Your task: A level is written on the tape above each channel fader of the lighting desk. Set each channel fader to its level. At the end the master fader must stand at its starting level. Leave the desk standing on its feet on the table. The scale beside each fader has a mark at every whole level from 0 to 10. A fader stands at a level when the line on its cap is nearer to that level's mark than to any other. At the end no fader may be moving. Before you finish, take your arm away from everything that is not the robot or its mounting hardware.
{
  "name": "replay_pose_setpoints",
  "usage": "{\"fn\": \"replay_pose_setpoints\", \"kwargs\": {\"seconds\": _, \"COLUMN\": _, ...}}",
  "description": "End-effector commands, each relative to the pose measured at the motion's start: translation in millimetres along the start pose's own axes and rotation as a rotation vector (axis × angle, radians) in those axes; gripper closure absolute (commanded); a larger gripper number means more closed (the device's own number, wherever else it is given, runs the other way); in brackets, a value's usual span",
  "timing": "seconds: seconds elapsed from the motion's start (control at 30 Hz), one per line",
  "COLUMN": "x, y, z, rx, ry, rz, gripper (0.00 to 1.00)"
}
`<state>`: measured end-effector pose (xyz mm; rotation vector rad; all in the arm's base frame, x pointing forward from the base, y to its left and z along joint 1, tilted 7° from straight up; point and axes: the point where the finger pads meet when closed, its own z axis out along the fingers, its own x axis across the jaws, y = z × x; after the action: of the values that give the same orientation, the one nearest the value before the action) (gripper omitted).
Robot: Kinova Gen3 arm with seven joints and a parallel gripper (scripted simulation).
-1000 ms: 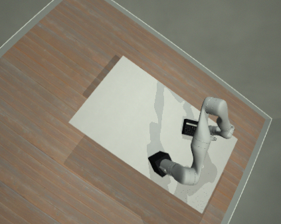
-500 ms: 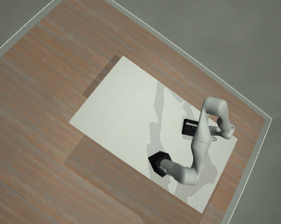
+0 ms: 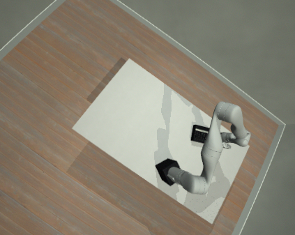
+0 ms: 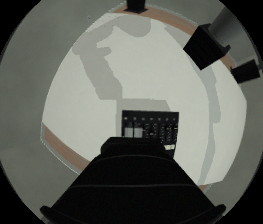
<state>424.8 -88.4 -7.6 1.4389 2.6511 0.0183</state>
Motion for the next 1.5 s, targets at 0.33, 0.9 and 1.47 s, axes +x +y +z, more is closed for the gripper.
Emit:
{"fn": "replay_pose_setpoints", "kwargs": {"seconds": 0.33, "x": 4.0, "y": 1.7, "z": -5.8, "rx": -0.006, "ry": 0.008, "rz": 0.009, "gripper": 1.00}}
{"fn": "replay_pose_setpoints", "kwargs": {"seconds": 0.9, "x": 3.7, "y": 1.5, "z": -35.6, "rx": -0.006, "ry": 0.008, "rz": 0.009, "gripper": 0.00}}
{"fn": "replay_pose_setpoints", "kwargs": {"seconds": 1.47, "x": 3.4, "y": 1.2, "z": -86.1, "rx": -0.006, "ry": 0.008, "rz": 0.009, "gripper": 0.00}}
